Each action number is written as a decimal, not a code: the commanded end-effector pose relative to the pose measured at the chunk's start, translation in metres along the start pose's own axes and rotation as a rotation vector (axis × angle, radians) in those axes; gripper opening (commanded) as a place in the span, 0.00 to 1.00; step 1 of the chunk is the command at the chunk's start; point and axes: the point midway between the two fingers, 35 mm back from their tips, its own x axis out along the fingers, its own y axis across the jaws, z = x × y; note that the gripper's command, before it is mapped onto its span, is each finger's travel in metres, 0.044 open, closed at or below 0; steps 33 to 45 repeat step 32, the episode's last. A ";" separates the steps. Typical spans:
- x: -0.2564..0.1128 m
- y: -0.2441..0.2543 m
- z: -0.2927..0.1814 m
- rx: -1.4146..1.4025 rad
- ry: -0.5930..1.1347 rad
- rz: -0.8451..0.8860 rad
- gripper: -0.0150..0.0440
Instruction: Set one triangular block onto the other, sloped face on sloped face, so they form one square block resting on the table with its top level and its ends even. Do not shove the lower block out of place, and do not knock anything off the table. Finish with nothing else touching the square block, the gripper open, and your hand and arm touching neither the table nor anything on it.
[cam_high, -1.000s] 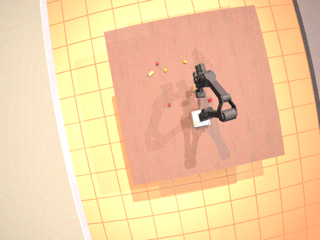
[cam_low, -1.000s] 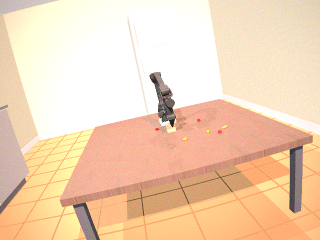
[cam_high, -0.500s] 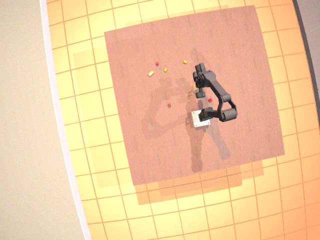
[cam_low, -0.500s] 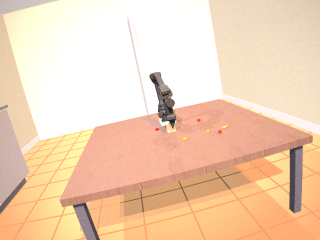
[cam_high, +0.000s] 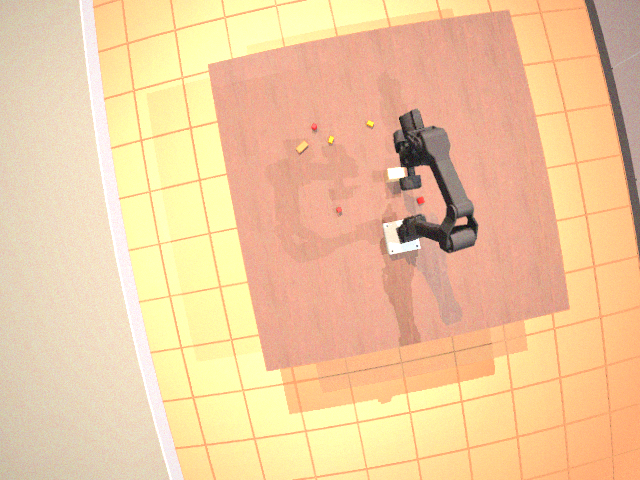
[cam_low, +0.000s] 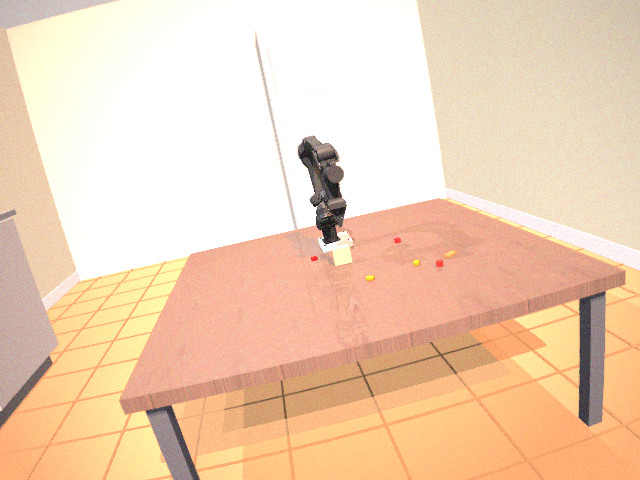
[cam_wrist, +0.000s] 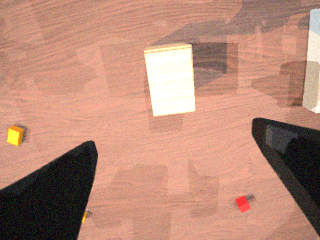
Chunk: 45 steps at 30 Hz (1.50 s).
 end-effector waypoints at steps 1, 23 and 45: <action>-0.007 -0.004 0.000 0.004 -0.004 -0.019 1.00; -0.004 -0.001 0.000 0.000 0.000 0.001 1.00; -0.004 -0.001 0.000 0.000 0.000 0.001 1.00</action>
